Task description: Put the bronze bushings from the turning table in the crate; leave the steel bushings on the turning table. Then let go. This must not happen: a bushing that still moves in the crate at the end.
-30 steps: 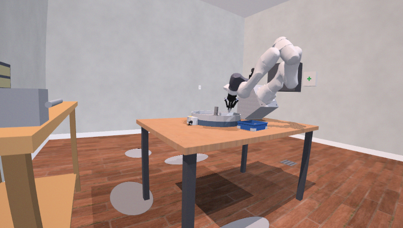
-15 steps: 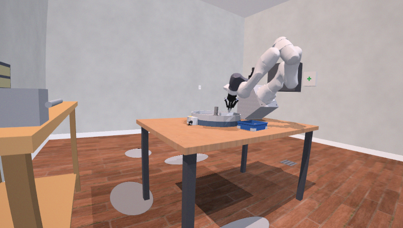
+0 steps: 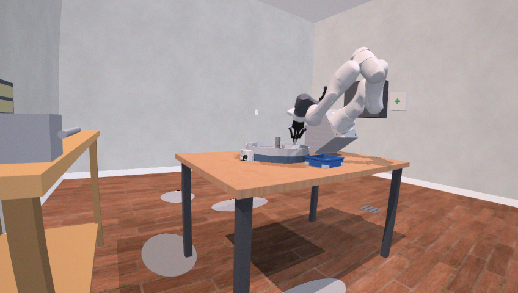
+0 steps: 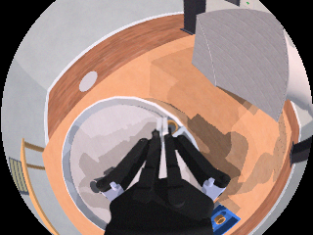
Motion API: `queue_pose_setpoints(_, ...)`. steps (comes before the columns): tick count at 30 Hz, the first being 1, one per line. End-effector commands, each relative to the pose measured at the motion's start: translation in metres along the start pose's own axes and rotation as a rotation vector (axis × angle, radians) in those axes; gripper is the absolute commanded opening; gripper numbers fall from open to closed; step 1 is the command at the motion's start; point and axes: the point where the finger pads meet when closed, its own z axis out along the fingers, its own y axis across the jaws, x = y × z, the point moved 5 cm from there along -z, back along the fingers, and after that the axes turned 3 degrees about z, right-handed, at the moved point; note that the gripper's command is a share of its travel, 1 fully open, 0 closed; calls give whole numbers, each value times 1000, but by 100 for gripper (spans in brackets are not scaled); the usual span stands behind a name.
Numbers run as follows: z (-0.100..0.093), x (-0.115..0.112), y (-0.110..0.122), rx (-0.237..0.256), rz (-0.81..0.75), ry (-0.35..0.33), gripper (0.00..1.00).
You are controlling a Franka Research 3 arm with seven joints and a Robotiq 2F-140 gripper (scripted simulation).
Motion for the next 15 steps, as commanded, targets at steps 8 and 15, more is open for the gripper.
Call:
queue_pose_setpoints(8, -17, 14, 0, -3, 4, -1, 0)
queue_pose_setpoints(15, -41, 34, -1, -3, 4, -1, 0)
